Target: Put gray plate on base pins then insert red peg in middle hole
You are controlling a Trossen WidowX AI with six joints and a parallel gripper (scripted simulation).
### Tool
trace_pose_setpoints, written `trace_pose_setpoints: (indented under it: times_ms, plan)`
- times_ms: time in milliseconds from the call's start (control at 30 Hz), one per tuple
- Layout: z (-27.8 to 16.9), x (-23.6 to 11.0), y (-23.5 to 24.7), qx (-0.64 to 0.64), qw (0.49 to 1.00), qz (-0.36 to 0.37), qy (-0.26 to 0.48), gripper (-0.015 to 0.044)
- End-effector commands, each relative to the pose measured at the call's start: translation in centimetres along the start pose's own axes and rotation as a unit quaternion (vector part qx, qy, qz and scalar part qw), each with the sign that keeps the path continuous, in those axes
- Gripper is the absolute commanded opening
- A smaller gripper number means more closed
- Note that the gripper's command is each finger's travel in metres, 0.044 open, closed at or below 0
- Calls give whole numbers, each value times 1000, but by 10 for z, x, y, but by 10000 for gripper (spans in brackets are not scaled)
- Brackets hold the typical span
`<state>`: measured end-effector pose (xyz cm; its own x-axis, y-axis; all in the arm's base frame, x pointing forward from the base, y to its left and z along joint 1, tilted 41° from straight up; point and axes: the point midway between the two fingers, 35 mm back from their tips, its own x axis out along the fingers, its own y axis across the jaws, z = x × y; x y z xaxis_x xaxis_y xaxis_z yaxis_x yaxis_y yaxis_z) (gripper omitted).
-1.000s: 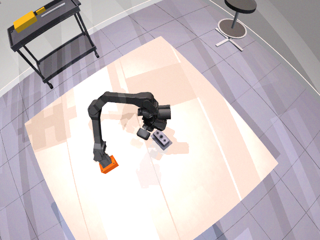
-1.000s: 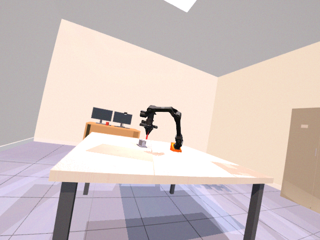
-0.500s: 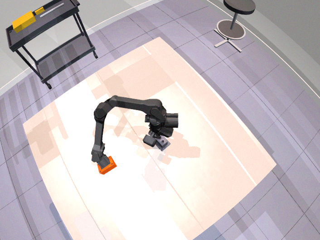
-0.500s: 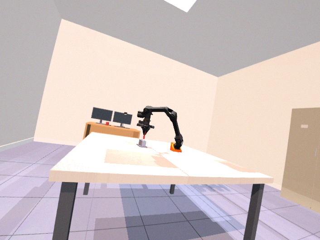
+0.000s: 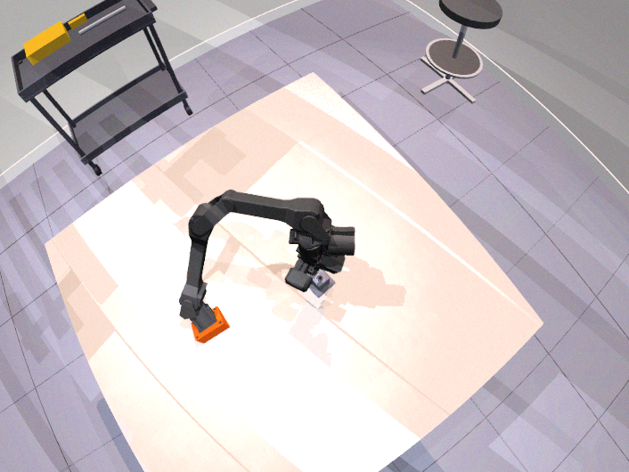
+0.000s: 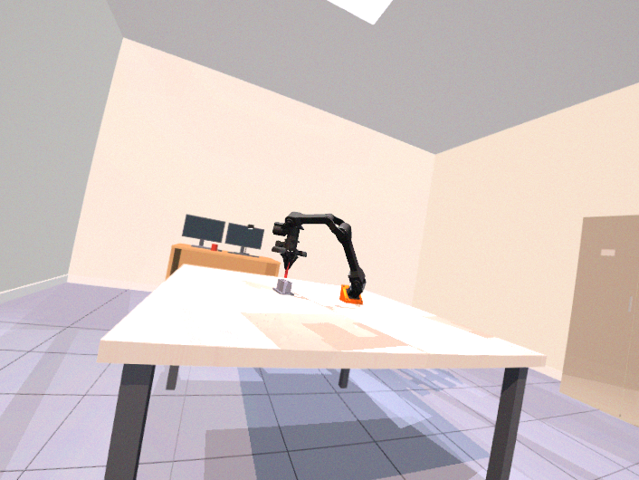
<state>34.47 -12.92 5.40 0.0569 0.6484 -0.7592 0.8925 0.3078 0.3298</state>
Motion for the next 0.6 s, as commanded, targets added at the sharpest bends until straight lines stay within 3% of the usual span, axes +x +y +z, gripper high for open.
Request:
trace_pose_setpoints:
  times_ms: [0,567]
  plan:
    - [0,-2,1,-3,1000,-1,-3,0]
    - [0,0,0,-1,1000,0,-1,0]
